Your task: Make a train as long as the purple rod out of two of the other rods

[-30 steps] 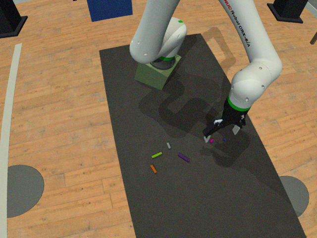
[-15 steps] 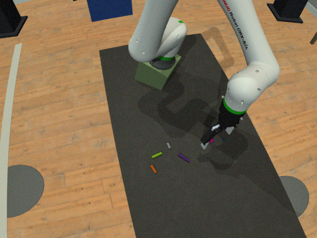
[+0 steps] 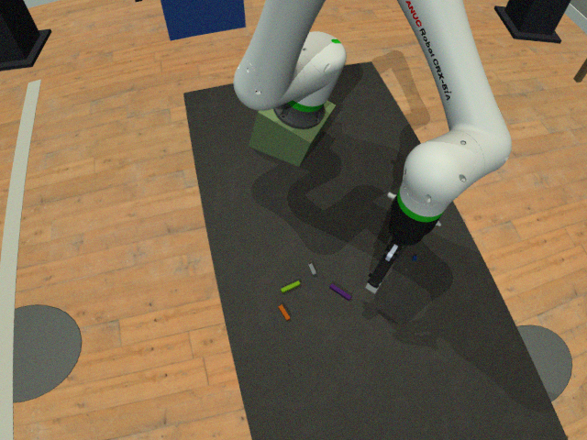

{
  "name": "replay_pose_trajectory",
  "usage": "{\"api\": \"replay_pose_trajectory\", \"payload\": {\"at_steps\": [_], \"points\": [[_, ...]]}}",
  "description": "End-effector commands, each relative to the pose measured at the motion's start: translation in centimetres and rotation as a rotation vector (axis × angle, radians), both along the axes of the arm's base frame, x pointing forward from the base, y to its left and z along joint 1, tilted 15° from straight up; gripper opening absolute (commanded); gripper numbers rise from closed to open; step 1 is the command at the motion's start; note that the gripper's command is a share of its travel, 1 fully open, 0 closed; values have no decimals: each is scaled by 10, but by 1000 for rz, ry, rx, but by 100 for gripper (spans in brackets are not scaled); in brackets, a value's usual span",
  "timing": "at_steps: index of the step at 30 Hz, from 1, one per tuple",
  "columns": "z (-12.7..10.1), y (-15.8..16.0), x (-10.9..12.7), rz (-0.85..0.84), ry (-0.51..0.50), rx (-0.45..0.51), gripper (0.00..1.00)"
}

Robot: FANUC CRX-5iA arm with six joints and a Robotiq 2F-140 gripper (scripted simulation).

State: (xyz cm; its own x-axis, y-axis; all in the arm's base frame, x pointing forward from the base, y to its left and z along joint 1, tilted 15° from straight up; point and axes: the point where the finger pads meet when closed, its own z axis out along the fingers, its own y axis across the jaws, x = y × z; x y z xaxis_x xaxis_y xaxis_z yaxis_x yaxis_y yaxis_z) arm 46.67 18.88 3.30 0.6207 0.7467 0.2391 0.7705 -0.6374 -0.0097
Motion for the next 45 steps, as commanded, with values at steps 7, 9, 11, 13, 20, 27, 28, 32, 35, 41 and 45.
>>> {"api": "replay_pose_trajectory", "payload": {"at_steps": [7,9,11,13,20,27,28,32,35,41,45], "points": [[-5,-30,15,327,-48,-23,100],[-5,-35,18,381,-60,-31,100],[-6,-41,20,435,-71,-38,100],[-7,-46,22,489,-83,-45,100],[-10,-64,30,664,-121,-69,100],[-13,-83,36,846,-161,-94,100],[-13,-84,37,860,-164,-96,100],[-13,-86,37,874,-167,-98,100],[-13,-86,37,876,-168,-98,100],[-13,-86,37,876,-168,-98,100],[-13,-86,37,876,-168,-98,100]]}}
